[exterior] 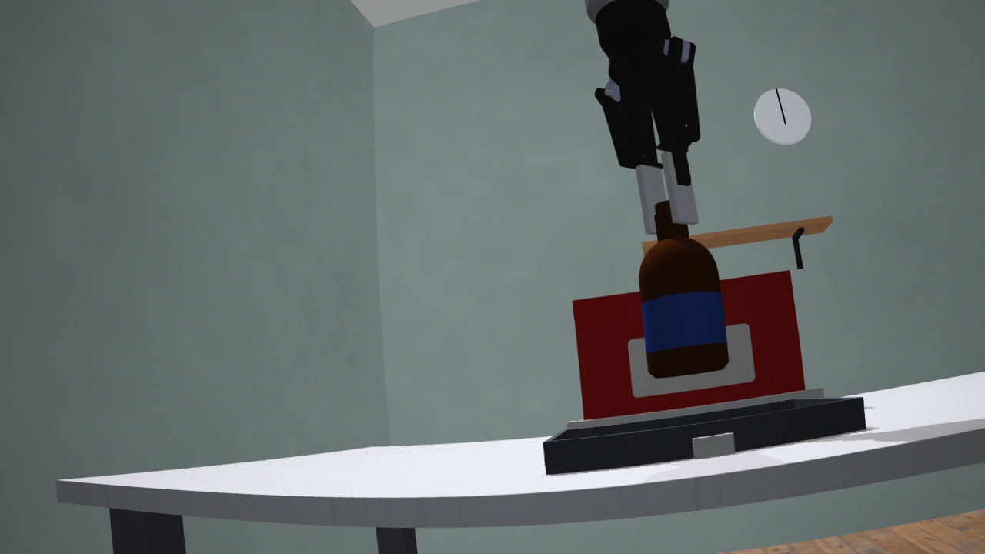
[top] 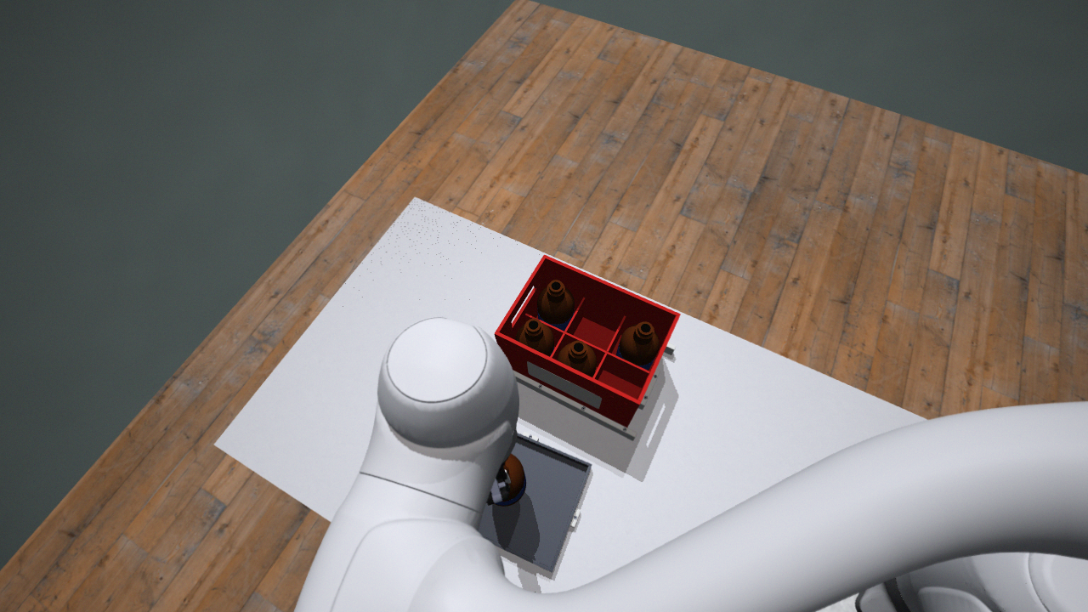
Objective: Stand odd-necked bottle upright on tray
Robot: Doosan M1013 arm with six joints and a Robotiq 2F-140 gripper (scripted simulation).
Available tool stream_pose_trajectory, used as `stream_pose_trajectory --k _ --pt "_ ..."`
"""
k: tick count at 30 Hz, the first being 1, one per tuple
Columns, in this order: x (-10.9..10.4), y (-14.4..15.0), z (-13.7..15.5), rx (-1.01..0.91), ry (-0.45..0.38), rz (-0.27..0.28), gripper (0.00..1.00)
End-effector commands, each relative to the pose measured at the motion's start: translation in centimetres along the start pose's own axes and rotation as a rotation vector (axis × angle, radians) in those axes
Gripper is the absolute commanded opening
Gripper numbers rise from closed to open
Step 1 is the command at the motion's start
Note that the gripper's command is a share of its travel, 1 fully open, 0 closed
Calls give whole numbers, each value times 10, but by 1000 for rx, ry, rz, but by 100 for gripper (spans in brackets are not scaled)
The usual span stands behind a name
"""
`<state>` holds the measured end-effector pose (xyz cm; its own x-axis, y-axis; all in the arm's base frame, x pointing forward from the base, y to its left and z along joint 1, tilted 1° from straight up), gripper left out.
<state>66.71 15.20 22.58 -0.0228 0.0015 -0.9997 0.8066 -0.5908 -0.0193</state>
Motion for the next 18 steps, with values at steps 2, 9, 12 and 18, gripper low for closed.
stream_pose_trajectory --k 2,9,12,18 --pt "10 0 0 0 0 0 0" --pt "24 0 0 0 0 0 0" --pt "25 0 0 0 0 0 0" --pt "33 0 0 0 0 0 0"
Point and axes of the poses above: the point where the finger pads meet when closed, its own x axis out along the fingers, its own y axis across the jaws, z = x × y, the point moved 8 cm from there along -x, back along the fingers, and after that the axes turned 11 degrees about -x, right-handed, at the moved point
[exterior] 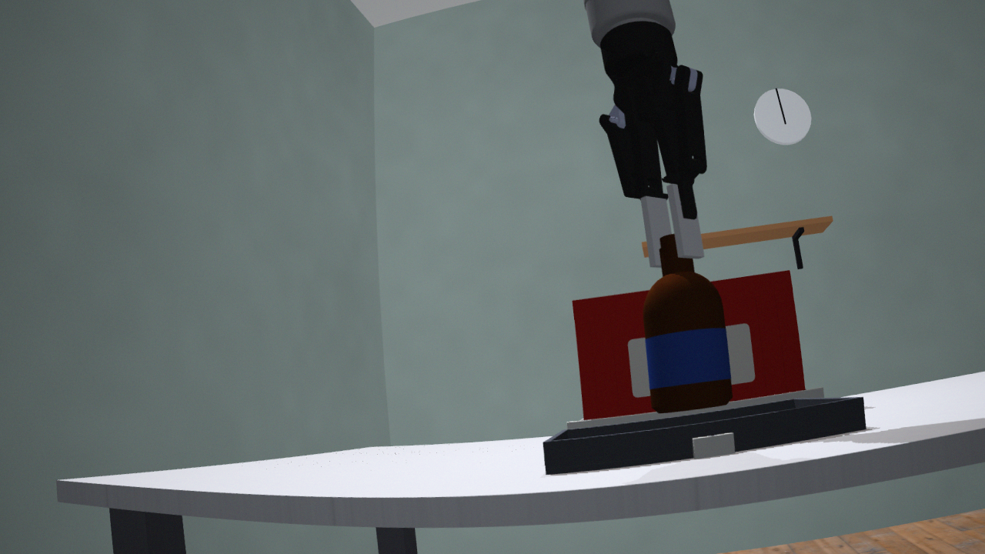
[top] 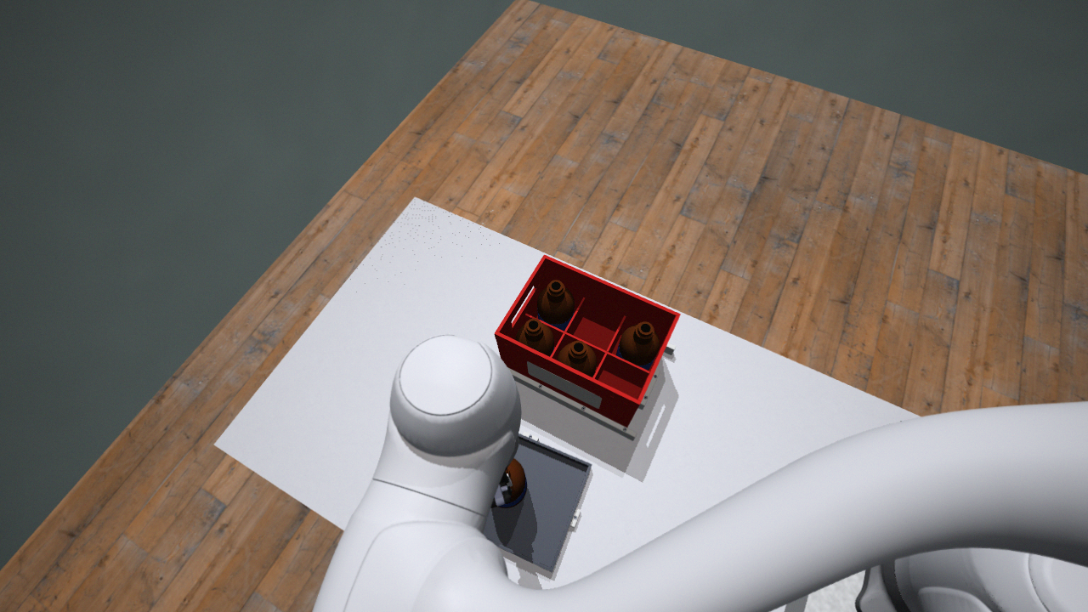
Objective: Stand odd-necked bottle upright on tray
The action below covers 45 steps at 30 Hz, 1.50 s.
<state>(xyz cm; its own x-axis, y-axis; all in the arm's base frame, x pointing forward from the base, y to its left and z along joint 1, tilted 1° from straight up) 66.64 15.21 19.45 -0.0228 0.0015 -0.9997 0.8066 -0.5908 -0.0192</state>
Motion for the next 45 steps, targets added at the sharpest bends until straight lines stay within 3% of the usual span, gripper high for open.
stream_pose_trajectory --k 1,45 --pt "3 0 0 0 0 0 0" --pt "8 0 0 0 0 0 0"
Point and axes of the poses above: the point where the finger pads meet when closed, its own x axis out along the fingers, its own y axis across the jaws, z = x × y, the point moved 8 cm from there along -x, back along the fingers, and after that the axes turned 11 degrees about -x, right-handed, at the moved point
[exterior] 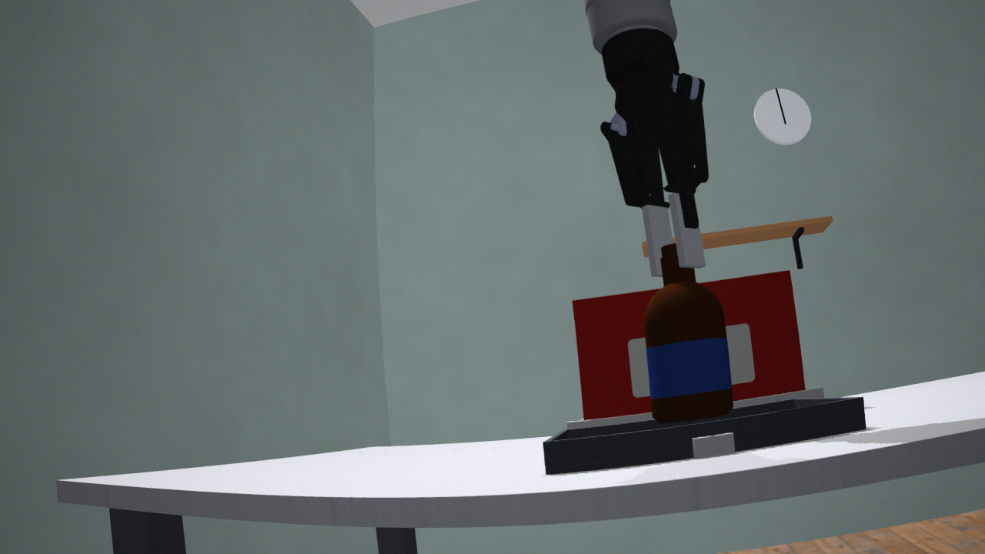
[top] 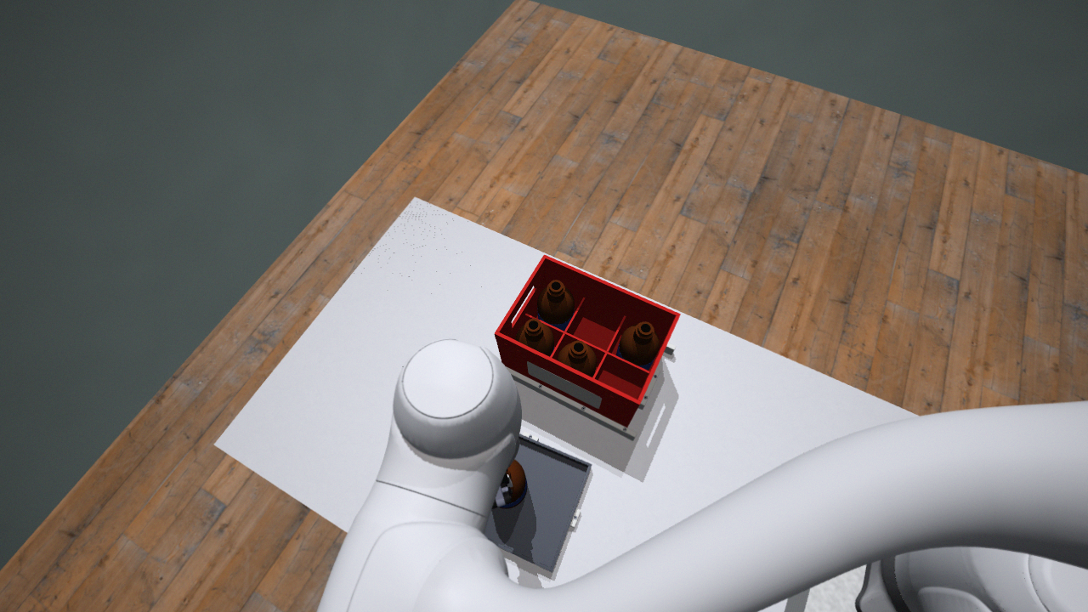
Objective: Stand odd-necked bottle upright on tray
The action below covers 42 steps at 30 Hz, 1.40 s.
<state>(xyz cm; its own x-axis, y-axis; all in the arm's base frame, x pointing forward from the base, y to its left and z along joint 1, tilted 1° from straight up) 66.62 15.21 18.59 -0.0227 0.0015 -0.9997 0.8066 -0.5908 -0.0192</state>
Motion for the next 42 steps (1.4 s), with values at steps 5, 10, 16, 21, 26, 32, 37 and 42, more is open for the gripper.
stream_pose_trajectory --k 5,10,16,21,26,32,37,42 --pt "0 0 0 0 0 0 0" --pt "0 0 0 0 0 0 0" --pt "0 0 0 0 0 0 0" --pt "0 0 0 0 0 0 0" --pt "1 0 0 0 0 0 0" --pt "3 0 0 0 0 0 0" --pt "4 0 0 0 0 0 0" --pt "6 0 0 0 0 0 0"
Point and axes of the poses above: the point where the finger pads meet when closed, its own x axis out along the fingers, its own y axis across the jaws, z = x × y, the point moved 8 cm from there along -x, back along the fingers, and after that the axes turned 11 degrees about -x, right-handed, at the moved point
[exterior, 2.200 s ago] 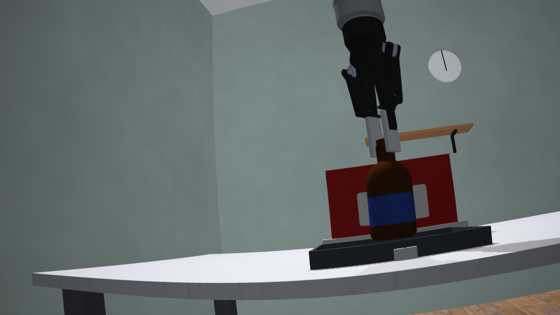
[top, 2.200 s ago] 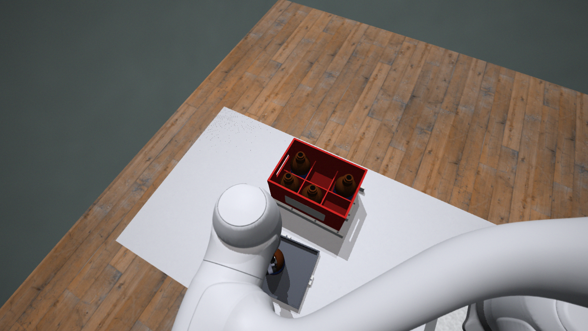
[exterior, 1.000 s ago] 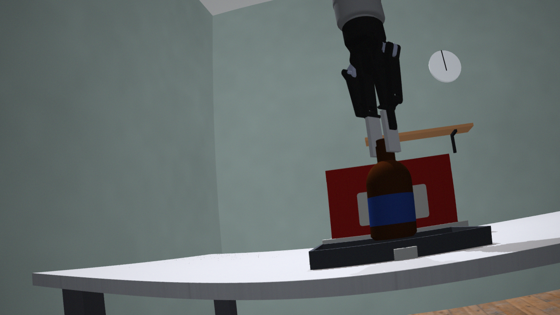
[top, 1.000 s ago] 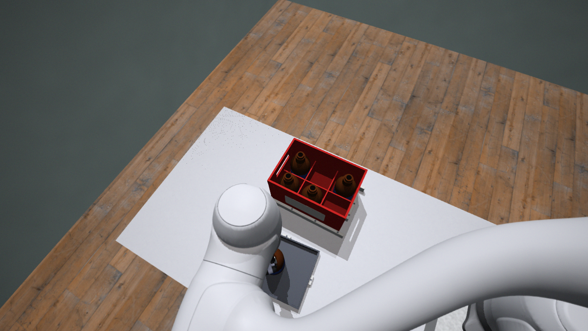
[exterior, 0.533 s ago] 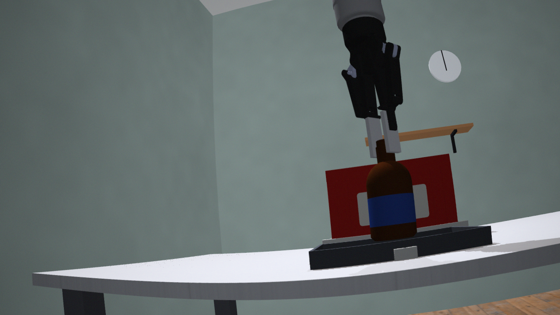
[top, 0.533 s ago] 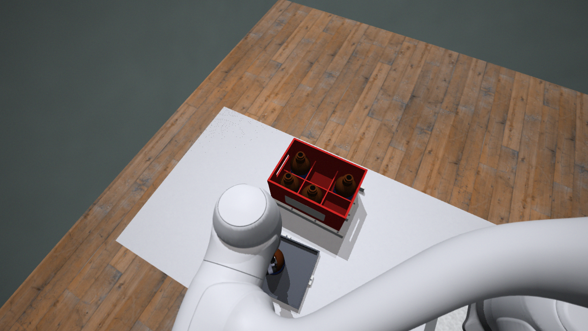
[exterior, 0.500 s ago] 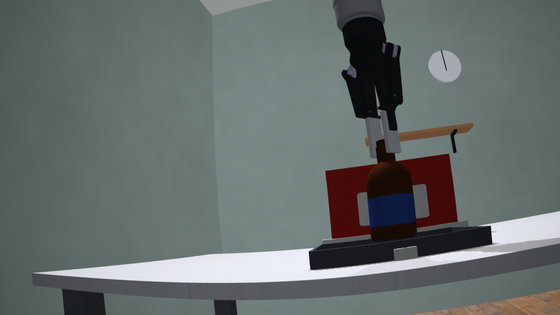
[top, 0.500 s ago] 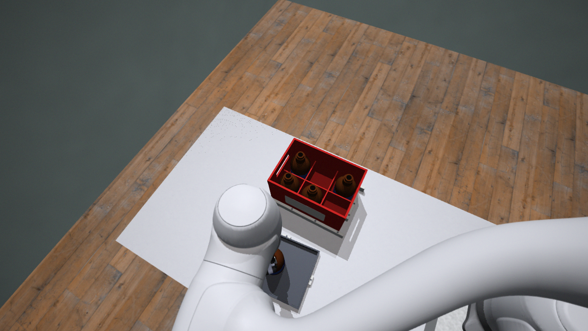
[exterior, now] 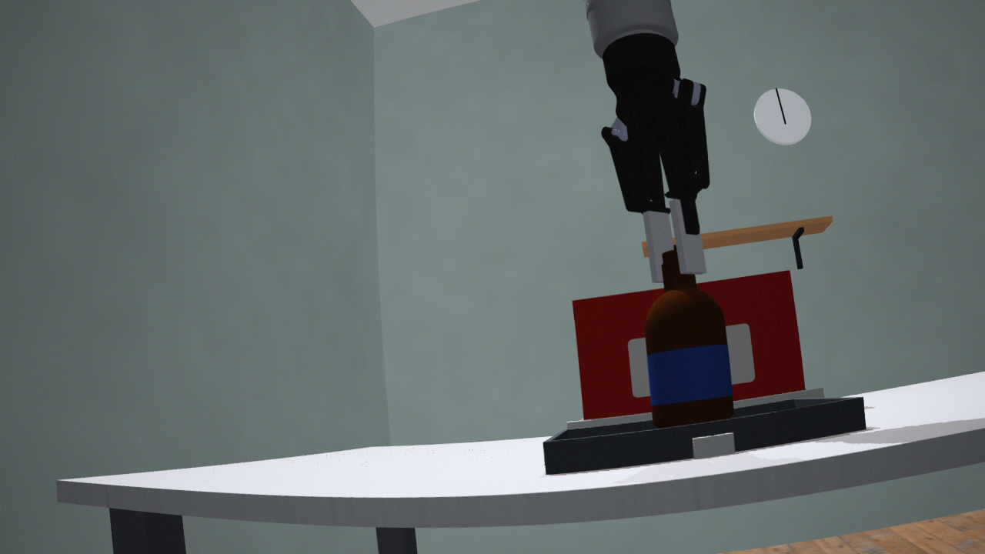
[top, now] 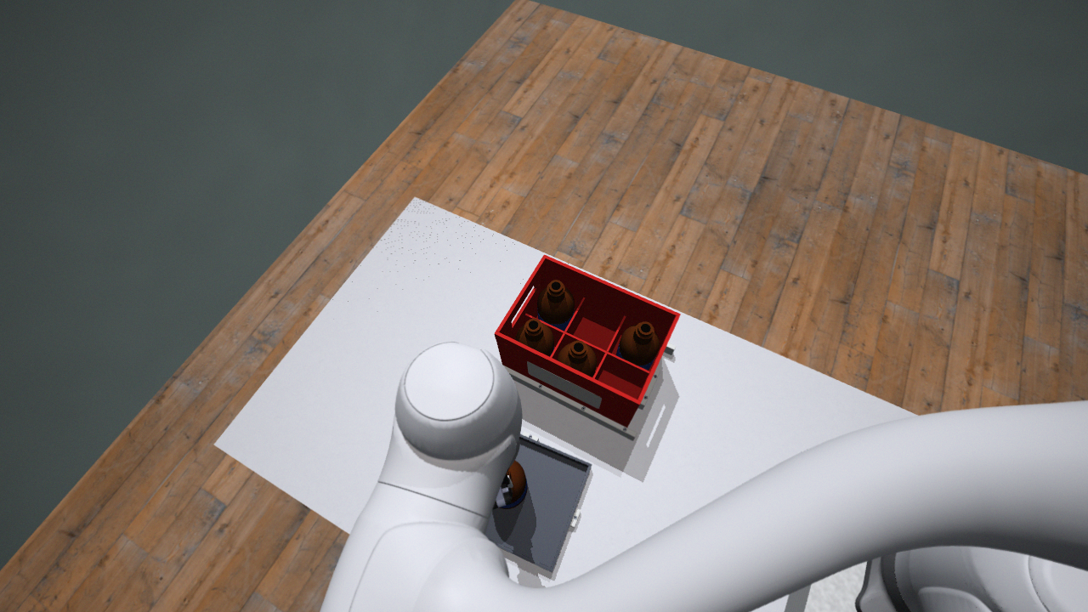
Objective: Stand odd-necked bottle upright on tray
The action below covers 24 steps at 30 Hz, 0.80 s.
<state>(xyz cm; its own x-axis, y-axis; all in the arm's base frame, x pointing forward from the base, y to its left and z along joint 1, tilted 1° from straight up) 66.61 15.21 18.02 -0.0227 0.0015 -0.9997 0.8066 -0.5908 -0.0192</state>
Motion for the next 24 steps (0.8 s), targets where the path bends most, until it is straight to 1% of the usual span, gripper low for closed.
stream_pose_trajectory --k 1,24 --pt "1 0 0 0 0 0 0" --pt "10 0 0 0 0 0 0"
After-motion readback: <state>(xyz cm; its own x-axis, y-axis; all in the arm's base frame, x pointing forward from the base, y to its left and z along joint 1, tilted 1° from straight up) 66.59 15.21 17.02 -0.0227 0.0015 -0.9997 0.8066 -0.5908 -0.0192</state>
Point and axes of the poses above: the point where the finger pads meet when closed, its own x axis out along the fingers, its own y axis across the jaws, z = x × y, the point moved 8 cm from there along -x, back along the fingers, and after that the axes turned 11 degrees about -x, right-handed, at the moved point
